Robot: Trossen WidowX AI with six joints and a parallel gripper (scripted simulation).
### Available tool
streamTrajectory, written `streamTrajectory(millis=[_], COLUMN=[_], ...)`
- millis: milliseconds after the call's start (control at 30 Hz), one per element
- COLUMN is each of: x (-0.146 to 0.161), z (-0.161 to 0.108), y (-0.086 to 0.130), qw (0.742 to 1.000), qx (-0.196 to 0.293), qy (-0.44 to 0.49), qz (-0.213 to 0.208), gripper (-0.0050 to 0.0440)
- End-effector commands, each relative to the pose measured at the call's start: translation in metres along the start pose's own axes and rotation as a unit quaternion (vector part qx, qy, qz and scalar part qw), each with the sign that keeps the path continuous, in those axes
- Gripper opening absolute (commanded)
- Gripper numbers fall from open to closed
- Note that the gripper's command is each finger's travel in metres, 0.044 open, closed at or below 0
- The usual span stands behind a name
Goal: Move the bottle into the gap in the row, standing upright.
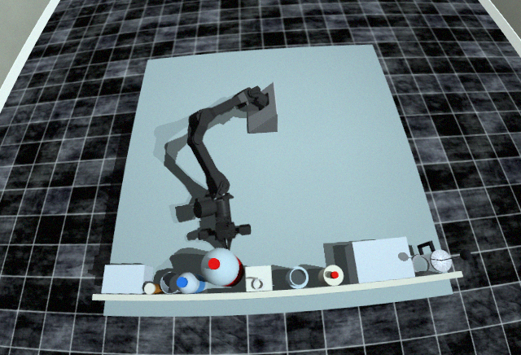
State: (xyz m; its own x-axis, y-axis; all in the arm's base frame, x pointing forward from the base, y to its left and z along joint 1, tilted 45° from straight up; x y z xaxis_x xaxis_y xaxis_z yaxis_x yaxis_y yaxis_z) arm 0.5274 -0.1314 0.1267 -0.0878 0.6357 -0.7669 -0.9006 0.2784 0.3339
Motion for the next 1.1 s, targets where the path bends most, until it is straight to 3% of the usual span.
streamTrajectory(millis=[0, 1067], x=[-0.0047, -0.0052], z=[0.0094, 0.0122], y=[-0.0004, -0.0062], qw=[1.0, 1.0], qx=[-0.008, -0.008], qy=[-0.002, -0.002], qz=[-0.007, -0.007], gripper=[-0.005, -0.005])
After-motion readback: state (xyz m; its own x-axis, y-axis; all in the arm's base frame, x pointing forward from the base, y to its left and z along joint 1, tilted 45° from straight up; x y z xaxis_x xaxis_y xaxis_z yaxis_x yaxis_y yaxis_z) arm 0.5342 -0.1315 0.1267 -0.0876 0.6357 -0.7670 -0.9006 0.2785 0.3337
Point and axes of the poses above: the point midway between the two fingers, 35 mm back from their tips, its own y axis back along the fingers, its own x axis across the jaws, z = x × y, the point moved 9 cm from there along y, back along the fingers, and after that the axes turned 6 degrees about y, right-handed, at the moved point
